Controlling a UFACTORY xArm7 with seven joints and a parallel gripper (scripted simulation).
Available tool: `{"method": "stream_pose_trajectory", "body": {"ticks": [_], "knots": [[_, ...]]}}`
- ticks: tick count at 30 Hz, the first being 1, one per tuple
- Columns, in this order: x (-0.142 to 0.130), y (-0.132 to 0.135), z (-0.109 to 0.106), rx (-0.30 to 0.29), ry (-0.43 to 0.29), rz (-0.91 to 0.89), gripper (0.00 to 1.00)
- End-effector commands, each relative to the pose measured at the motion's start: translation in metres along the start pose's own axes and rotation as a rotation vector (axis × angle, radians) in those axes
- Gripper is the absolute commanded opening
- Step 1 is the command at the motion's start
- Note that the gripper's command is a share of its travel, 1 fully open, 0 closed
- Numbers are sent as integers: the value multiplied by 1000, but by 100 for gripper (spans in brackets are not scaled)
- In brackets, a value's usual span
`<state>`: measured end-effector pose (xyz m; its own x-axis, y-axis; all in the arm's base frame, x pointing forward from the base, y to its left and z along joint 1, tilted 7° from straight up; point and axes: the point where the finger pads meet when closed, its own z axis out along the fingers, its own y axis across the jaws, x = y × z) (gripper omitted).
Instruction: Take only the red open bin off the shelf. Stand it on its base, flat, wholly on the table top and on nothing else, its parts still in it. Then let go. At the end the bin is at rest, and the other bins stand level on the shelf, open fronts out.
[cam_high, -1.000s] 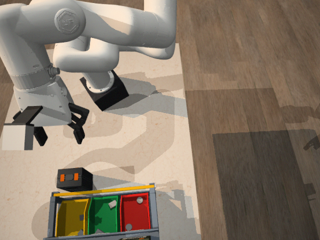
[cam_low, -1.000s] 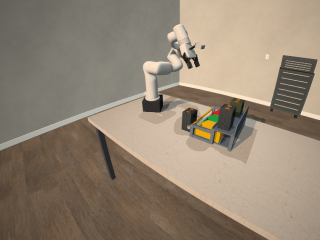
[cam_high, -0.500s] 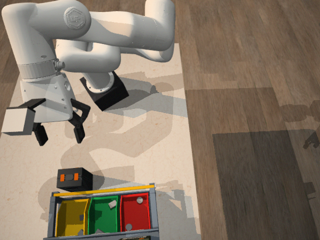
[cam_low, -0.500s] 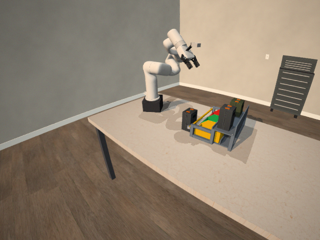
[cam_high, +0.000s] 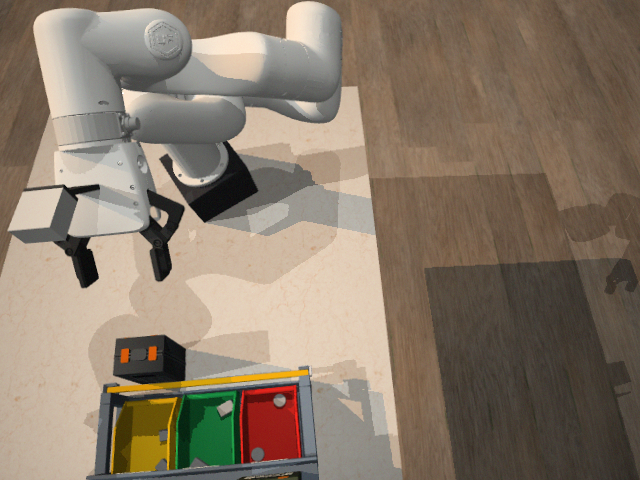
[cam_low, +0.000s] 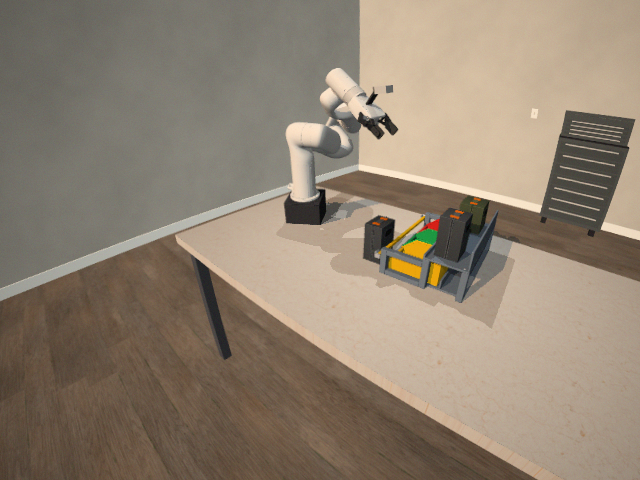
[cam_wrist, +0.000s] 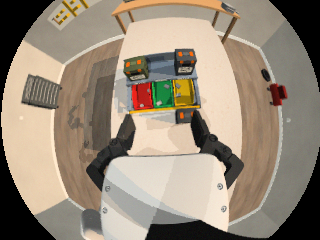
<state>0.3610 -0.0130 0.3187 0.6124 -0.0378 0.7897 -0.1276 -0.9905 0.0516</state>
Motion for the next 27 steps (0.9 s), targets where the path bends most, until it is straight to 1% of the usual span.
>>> {"method": "stream_pose_trajectory", "body": {"ticks": [1, 10, 11, 15, 27], "knots": [[-2, -3, -1, -8, 166, -5, 100], [-2, -3, -1, -8, 166, -5, 100], [-1, -1, -2, 9, 73, 0, 100], [-4, -5, -3, -6, 199, -5, 100], [-4, -5, -3, -6, 199, -5, 100]]}}
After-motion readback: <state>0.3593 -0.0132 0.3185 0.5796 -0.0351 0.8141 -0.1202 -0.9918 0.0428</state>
